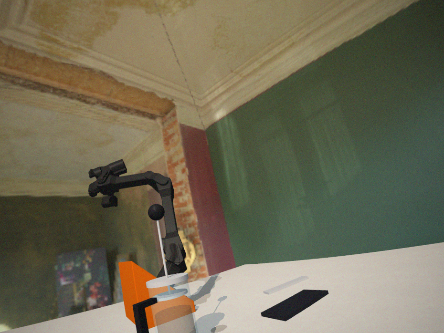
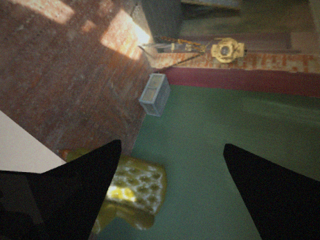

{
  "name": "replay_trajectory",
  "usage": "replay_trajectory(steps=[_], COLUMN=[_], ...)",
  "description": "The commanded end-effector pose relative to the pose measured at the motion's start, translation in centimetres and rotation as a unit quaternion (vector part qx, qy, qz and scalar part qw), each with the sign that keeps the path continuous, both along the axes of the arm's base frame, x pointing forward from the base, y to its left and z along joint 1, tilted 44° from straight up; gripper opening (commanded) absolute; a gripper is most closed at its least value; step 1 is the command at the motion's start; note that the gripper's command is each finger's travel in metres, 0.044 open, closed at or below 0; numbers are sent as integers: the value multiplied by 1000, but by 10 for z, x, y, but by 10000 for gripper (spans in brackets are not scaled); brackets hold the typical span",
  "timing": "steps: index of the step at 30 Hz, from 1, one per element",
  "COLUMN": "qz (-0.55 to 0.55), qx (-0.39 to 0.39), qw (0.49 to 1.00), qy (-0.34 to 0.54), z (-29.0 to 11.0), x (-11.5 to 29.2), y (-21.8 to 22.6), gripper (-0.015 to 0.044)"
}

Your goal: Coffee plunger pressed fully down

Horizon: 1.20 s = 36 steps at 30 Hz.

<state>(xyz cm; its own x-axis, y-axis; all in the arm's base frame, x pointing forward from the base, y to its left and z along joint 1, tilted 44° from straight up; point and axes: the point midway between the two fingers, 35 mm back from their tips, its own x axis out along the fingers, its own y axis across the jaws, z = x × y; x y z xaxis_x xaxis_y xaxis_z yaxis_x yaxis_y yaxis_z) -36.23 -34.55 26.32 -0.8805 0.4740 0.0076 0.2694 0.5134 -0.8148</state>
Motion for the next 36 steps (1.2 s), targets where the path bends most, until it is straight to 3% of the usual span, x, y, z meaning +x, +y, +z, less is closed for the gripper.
replay_trajectory(steps=[1,10,19,28,36], qz=[2,190,454,657,733], qx=[-2,-4,-59,-144,-204], qw=[1000,980,888,733,572], qy=[2,62,40,-102,-307], z=[0,18,10,-27,-70], x=[0,35,122,249,373], y=[-1,-69,-156,-204,-194], gripper=[426,440,440,440,440])
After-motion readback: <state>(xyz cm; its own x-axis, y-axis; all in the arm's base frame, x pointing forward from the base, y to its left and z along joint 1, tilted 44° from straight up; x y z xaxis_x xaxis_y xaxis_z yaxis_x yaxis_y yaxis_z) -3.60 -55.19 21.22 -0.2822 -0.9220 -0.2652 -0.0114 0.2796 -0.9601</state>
